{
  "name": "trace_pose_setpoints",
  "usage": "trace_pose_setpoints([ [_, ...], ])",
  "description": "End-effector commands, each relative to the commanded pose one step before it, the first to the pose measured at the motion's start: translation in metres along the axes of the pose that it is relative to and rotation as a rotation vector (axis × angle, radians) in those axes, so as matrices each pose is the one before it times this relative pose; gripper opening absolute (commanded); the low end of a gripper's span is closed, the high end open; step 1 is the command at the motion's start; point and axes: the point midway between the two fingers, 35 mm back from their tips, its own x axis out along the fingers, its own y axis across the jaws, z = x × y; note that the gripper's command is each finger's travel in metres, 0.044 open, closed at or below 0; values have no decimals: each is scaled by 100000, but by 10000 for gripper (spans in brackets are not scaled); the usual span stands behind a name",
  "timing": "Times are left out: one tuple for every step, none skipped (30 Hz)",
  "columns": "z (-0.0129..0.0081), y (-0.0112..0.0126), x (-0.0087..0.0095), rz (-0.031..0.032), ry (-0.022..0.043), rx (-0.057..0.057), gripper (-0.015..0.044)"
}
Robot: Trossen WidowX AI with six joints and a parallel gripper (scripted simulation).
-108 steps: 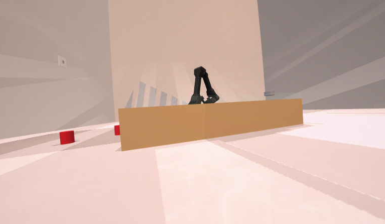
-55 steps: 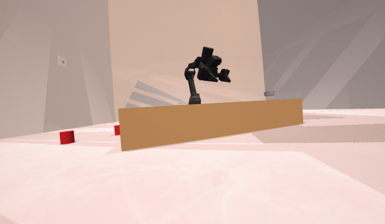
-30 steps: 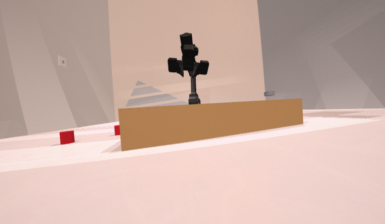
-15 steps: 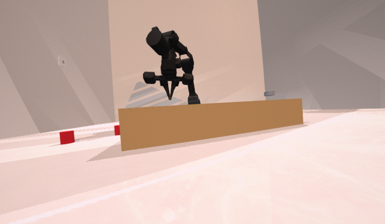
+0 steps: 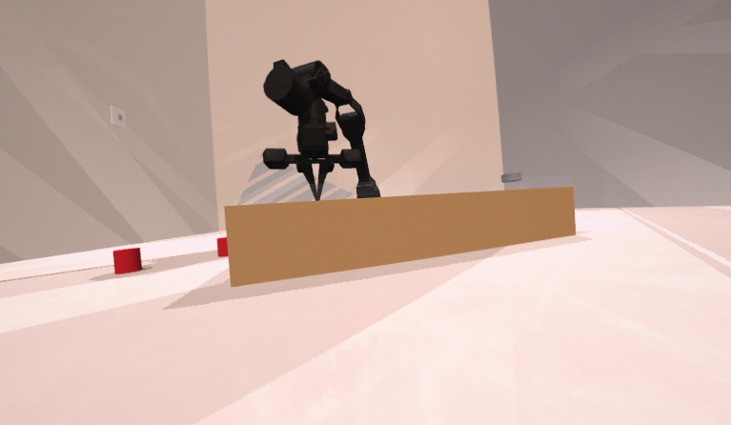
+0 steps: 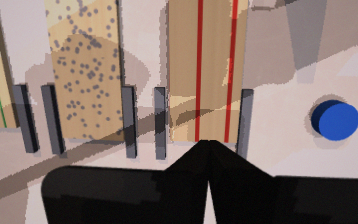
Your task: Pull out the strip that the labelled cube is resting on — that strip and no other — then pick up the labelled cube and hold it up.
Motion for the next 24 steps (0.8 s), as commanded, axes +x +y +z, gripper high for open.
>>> trace_pose_setpoints([
  [-103,27,1154,541,1410,-578,0],
  [25,-3,164,0,-2,0,0],
  [24,-2,164,0,-2,0,0],
  [23,-3,164,0,-2,0,0],
  [23,-2,164,0,-2,0,0],
  [22,-2,164,0,-2,0,0],
  [21,-2,164,0,-2,0,0],
  [20,-2,164,0,-2,0,0],
  [19,-1,164,0,-1,0,0],
  [18,-2,164,0,-1,0,0],
  [17,-1,164,0,-1,0,0],
  [16,-1,164,0,-1,0,0],
  [15,-1,164,0,-1,0,0],
  [14,-1,164,0,-1,0,0],
  [14,-1,164,0,-1,0,0],
  [12,-1,164,0,-1,0,0],
  [12,0,164,0,-1,0,0],
  [10,-1,164,0,-1,0,0],
  [10,0,164,0,-1,0,0],
  [11,-6,163,0,-1,0,0],
  [10,-5,163,0,-1,0,0],
  [8,-5,163,0,-1,0,0],
  [7,-4,163,0,-1,0,0],
  [5,-4,163,0,0,0,0],
])
